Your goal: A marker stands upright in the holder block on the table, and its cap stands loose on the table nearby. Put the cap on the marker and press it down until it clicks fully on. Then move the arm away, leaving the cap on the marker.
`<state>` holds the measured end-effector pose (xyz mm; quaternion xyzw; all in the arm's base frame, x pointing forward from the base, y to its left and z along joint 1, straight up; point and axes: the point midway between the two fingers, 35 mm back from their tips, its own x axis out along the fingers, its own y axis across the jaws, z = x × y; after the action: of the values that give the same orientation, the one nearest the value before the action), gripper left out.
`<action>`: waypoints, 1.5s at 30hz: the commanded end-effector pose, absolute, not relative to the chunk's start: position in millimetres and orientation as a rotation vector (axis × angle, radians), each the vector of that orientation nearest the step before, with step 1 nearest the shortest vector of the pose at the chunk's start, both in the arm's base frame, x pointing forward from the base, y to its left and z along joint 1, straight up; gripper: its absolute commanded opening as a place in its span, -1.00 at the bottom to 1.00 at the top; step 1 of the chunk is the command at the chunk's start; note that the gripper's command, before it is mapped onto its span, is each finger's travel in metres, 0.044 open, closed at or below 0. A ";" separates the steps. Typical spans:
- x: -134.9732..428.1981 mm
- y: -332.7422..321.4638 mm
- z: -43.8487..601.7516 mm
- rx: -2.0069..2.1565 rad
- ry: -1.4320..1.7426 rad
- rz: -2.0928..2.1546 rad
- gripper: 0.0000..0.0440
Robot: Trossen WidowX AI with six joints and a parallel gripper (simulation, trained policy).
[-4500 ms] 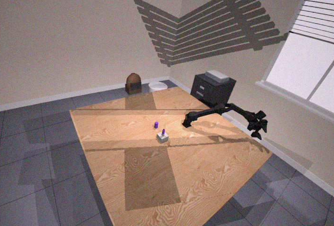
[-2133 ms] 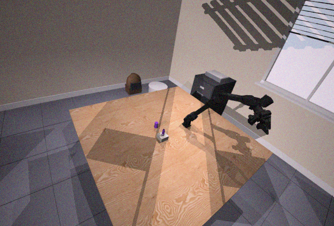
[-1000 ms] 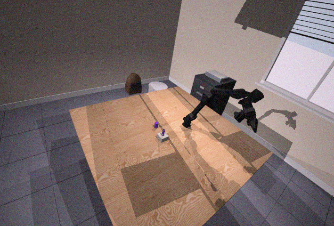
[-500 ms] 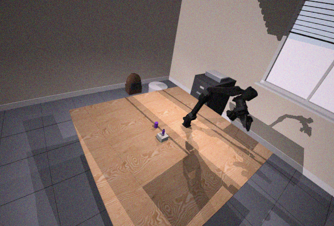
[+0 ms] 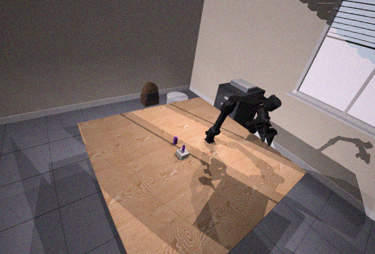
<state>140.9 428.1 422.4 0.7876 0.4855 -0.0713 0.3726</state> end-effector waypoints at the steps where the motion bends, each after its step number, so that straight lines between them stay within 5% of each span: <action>1: 147.2 421.5 421.1 2.029 1.246 -0.215 0.53; 45: 234.8 309.9 400.6 2.188 1.095 -0.661 0.54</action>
<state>232.8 314.7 402.6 0.8238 0.4144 -0.2398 0.3034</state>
